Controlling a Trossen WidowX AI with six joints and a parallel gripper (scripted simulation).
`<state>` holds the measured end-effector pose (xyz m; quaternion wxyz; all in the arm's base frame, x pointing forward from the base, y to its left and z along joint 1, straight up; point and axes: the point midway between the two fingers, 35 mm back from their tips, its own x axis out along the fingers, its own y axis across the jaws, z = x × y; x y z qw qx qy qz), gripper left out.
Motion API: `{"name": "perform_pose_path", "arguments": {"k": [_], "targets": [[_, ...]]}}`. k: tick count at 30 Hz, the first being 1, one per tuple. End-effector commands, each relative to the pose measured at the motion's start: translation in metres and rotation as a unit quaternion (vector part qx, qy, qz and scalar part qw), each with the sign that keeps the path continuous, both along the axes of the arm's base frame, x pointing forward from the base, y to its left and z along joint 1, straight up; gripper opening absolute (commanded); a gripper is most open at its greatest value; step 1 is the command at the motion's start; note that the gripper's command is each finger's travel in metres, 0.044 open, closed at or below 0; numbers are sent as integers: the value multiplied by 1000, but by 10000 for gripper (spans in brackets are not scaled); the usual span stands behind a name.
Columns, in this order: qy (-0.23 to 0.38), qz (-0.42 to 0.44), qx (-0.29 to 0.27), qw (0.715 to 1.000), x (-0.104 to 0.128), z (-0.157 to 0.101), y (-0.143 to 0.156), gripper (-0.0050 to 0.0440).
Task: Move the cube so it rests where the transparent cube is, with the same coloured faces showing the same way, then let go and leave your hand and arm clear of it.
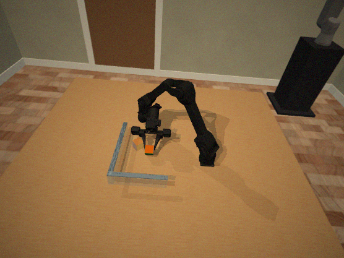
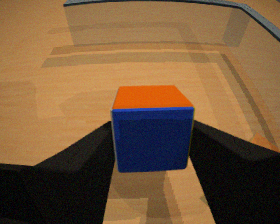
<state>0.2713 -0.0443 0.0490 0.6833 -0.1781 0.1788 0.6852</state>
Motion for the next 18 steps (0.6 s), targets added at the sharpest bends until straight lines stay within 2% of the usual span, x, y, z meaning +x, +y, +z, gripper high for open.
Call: {"name": "perform_pose_path", "arguments": {"k": [1, 2, 15, 17, 18], "targets": [[-10, 0, -7, 1000, 2, 5, -1, 0], [-10, 0, -7, 1000, 2, 5, -1, 0], [-9, 0, -6, 1000, 2, 5, -1, 312], [-9, 0, -6, 1000, 2, 5, -1, 312], [-9, 0, -6, 1000, 2, 5, -1, 336]]}}
